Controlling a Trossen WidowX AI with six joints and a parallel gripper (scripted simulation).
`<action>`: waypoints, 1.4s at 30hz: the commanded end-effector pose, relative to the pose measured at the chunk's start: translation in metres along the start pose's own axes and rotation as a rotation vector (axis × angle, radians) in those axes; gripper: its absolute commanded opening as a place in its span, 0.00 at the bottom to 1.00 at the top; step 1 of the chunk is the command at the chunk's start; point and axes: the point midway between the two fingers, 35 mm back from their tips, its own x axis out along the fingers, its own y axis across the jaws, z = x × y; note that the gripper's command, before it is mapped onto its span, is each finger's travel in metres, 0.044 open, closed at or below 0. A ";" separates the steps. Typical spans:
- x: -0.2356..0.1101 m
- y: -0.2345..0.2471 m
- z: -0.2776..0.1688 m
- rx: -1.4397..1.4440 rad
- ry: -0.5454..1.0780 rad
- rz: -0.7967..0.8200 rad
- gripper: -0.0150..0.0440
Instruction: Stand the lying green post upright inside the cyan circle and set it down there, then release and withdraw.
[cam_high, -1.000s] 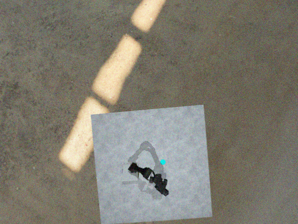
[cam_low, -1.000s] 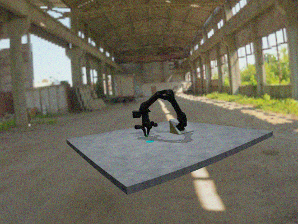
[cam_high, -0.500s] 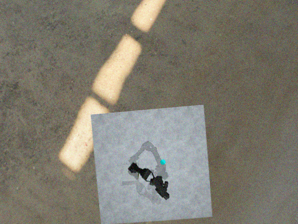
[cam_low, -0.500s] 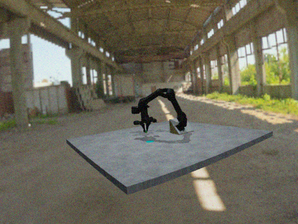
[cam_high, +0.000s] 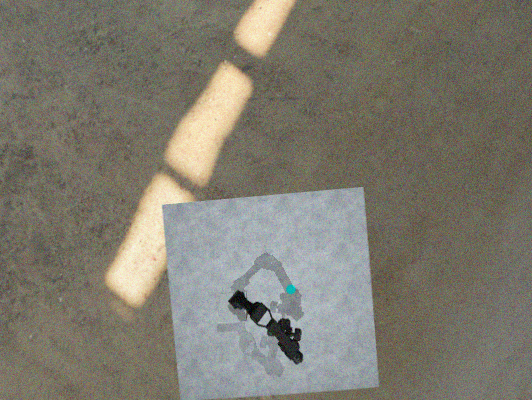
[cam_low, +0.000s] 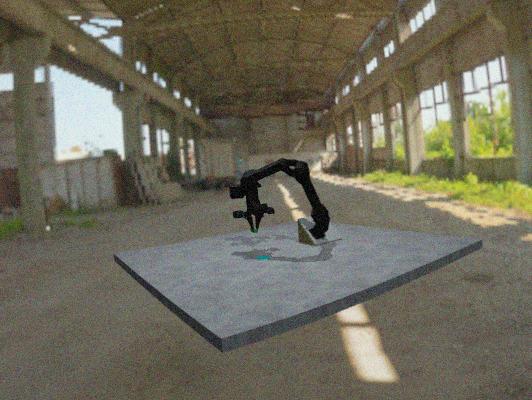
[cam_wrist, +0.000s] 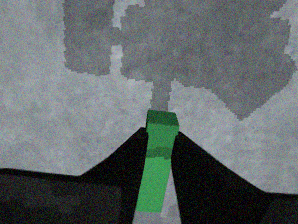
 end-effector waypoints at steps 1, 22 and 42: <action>-0.014 0.001 0.000 -0.006 0.007 -0.005 0.29; -0.039 -0.005 0.026 0.253 0.010 -0.007 0.29; -0.046 -0.017 0.070 0.701 0.010 -0.012 0.29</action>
